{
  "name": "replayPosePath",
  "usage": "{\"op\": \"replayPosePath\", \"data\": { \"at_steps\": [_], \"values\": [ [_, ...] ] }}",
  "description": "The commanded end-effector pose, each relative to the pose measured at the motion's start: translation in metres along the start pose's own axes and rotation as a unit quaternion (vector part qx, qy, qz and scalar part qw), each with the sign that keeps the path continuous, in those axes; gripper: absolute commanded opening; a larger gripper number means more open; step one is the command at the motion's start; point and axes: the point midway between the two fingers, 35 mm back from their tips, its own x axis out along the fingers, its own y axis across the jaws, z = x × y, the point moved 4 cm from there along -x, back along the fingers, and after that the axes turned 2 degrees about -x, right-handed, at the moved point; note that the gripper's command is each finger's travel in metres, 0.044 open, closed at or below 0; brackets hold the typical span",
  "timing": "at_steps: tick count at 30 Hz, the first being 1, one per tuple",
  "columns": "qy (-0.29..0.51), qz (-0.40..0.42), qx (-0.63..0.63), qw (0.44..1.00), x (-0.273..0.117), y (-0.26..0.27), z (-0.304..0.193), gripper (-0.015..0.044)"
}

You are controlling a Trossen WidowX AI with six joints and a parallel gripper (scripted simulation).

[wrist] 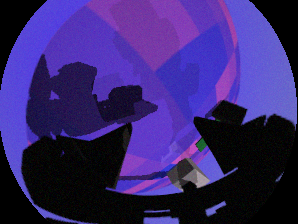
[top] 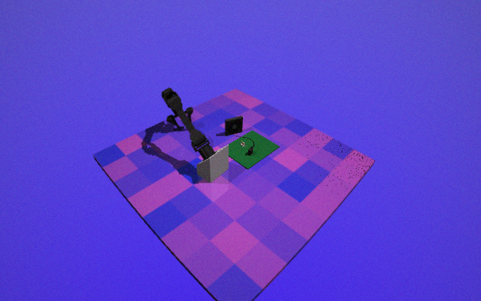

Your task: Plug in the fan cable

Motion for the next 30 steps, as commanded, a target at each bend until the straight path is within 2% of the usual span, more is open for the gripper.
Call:
{"op": "replayPosePath", "data": {
  "at_steps": [1,9,18,24,30],
  "values": [
    [0.007,-0.024,0.029,0.999,0.013,-0.058,0.008,0.044],
    [0.023,-0.069,0.105,0.992,0.026,-0.201,-0.008,0.044],
    [0.033,-0.093,0.197,0.975,0.017,-0.341,-0.084,0.044],
    [0.079,-0.001,0.236,0.969,0.044,-0.4,-0.174,0.044],
    [0.05,0.116,0.284,0.95,0.064,-0.427,-0.275,0.044]
  ]
}}
